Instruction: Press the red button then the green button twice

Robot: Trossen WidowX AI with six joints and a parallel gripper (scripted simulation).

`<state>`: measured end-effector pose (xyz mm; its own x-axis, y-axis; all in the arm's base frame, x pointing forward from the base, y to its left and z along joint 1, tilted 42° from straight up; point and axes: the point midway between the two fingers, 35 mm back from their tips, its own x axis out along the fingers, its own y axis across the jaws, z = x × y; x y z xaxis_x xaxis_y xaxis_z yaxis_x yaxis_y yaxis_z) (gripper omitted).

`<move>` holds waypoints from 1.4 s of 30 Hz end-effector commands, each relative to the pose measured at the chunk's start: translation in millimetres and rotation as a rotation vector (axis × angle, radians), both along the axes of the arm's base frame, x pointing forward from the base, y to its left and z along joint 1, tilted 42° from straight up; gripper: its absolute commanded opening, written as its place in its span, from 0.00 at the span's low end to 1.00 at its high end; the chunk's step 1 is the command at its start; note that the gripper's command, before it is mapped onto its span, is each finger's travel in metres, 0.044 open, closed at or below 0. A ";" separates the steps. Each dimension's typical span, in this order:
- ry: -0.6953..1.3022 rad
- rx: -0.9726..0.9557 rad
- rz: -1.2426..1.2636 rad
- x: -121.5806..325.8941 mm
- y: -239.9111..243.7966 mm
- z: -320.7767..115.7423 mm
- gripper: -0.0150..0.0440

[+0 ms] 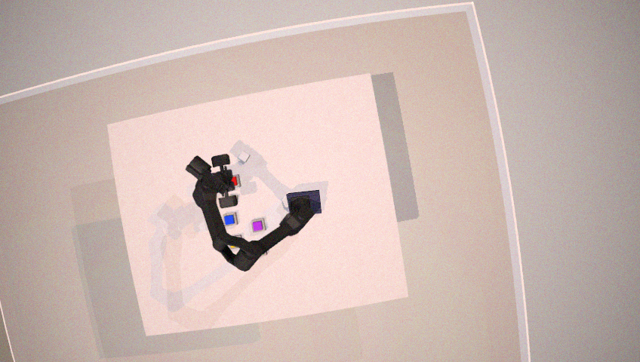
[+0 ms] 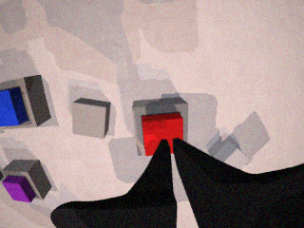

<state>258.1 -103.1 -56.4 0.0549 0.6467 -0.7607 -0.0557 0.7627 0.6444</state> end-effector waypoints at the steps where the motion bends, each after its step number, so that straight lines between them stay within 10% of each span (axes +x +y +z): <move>1: 0.010 0.009 -0.002 -1.7 7.6 -6.0 0.29; 42: 0.011 0.006 -0.002 -3.7 -32.2 38.0 0.29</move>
<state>253.2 -113.3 -39.0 0.0353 0.6621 -0.7486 -0.0390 0.7494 0.6609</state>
